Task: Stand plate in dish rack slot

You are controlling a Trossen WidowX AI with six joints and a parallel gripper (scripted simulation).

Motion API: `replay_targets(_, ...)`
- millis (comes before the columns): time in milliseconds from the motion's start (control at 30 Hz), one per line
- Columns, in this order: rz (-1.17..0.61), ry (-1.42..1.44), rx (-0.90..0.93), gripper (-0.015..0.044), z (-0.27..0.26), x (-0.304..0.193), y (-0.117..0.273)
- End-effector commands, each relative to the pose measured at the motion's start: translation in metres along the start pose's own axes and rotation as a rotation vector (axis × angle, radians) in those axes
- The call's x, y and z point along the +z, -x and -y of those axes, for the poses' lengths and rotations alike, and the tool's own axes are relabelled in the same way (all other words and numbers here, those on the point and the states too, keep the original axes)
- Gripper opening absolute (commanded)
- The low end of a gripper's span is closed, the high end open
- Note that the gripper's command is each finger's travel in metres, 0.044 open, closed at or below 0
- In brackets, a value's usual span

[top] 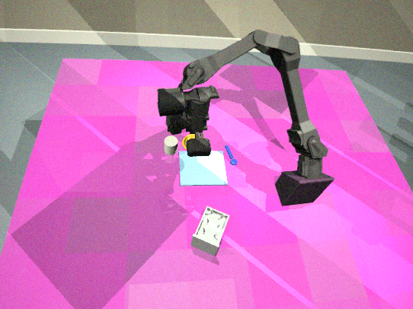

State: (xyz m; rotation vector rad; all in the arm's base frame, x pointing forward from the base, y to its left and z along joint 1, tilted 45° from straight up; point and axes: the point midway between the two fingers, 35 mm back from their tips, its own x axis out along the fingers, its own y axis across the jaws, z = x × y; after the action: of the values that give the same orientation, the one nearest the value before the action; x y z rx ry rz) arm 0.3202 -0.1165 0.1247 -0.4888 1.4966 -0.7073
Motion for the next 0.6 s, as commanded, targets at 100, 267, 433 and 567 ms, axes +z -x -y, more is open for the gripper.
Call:
replay_targets(100,0.007,-0.005,0.001,0.0000,-0.002,0.001,0.037)
replay_targets(267,0.006,-0.005,-0.004,0.0000,-0.002,0.001,0.058)
replay_targets(433,0.007,-0.005,-0.009,0.0000,-0.001,0.000,0.072)
replay_targets(567,0.008,-0.050,-0.001,0.0000,-0.019,-0.004,0.073)
